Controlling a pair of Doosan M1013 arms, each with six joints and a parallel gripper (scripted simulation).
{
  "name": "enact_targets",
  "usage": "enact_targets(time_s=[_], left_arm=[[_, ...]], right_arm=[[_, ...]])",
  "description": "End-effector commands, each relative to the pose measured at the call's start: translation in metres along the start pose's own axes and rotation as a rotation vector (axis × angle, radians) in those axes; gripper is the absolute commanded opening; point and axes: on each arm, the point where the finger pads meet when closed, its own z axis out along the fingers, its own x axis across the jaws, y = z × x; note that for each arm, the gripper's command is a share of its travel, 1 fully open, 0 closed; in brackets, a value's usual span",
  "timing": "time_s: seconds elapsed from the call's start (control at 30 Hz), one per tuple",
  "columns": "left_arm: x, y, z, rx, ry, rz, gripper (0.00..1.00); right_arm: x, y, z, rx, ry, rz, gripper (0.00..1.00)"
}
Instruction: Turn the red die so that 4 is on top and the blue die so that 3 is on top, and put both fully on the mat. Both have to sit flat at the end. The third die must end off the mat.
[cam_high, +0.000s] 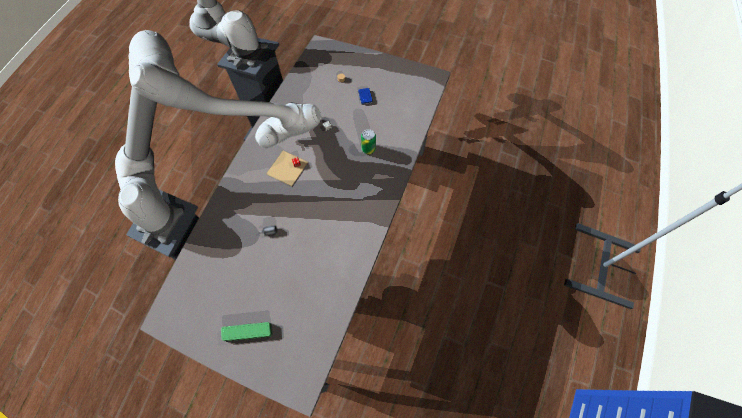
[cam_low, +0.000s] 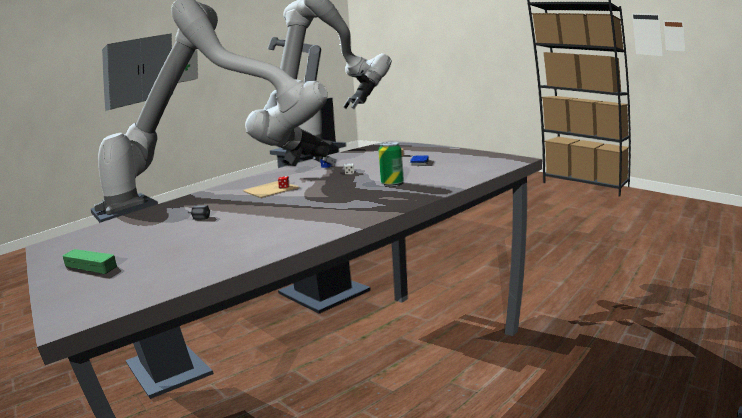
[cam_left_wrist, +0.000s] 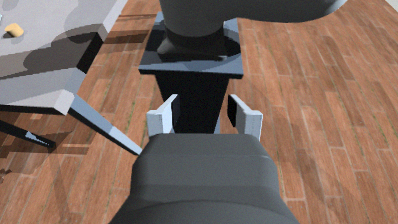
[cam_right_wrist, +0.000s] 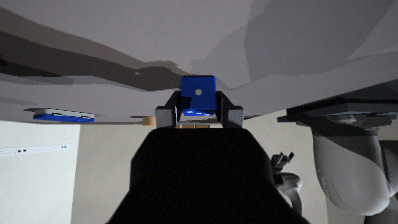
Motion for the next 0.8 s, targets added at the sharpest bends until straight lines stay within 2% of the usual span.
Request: enact_targets(time_s=[0.0,0.07,0.1,0.77], left_arm=[[0.0001,-0.0001,-0.0005,-0.001,0.0,0.0,1.0],[0.0001,-0.0001,-0.0005,-0.001,0.0,0.0,1.0],[0.0001,-0.0001,-0.0005,-0.001,0.0,0.0,1.0],[0.0001,-0.0001,-0.0005,-0.001,0.0,0.0,1.0]], right_arm=[[-0.0002,0.001,-0.0002,-0.001,0.0,-0.001,0.81],[-0.0002,0.001,-0.0002,-0.001,0.0,-0.001,0.81],[-0.0002,0.001,-0.0002,-0.001,0.0,-0.001,0.87],[-0.0002,0.001,-0.0002,-0.001,0.0,-0.001,0.87]])
